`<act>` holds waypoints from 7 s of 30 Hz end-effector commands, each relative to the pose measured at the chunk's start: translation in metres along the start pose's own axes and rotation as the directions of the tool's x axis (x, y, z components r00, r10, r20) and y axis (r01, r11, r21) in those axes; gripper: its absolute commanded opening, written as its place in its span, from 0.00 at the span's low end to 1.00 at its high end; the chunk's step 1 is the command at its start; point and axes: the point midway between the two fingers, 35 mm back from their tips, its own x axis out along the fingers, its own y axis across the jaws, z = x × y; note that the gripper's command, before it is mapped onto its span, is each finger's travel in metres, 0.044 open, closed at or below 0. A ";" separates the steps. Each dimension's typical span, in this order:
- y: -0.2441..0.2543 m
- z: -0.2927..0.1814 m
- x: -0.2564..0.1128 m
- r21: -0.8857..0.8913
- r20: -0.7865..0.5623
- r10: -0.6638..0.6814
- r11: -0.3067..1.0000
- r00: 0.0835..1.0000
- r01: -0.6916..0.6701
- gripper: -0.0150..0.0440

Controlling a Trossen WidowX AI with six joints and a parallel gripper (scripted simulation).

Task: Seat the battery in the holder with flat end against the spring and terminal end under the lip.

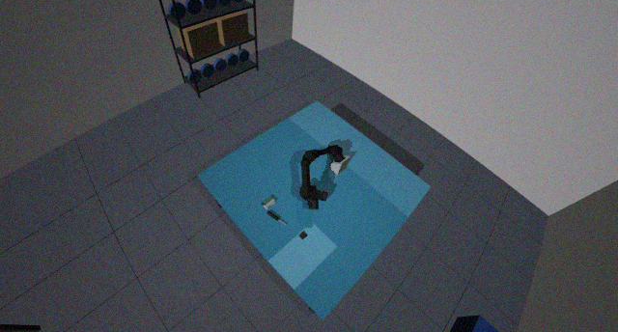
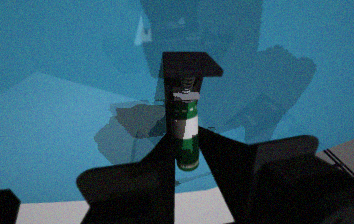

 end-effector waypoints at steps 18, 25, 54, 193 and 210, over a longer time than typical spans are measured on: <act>0.000 0.000 0.000 0.004 -0.005 0.004 1.000 1.000 -0.004 0.40; 0.000 0.000 0.000 0.004 -0.005 0.004 1.000 1.000 -0.004 0.40; 0.000 -0.001 0.000 0.004 -0.005 0.004 1.000 1.000 -0.004 0.40; 0.000 -0.001 0.000 0.004 -0.005 0.004 1.000 1.000 -0.004 0.40; 0.000 -0.001 0.000 0.004 -0.005 0.004 1.000 1.000 -0.004 0.40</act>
